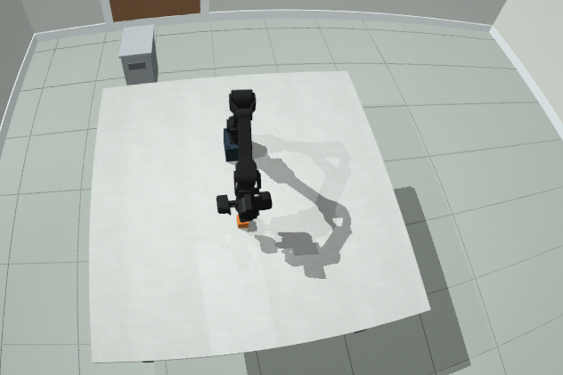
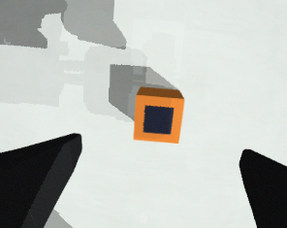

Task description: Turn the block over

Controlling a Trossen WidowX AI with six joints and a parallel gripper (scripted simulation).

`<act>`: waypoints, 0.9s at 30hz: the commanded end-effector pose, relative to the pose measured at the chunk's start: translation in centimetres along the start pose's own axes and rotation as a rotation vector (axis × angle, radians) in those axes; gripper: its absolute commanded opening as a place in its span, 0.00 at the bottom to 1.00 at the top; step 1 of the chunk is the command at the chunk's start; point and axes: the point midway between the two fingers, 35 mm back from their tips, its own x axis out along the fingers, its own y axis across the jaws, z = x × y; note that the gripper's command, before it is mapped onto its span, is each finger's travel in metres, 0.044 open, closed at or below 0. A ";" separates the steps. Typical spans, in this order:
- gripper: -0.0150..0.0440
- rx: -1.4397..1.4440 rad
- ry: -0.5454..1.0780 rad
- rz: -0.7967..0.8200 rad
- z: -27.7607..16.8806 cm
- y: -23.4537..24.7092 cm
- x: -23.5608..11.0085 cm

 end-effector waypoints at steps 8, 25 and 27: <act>1.00 -0.007 0.024 0.011 -0.4 0.3 3.7; 1.00 -0.007 0.025 0.011 -0.6 0.3 5.7; 1.00 -0.007 0.025 0.011 -0.6 0.3 6.1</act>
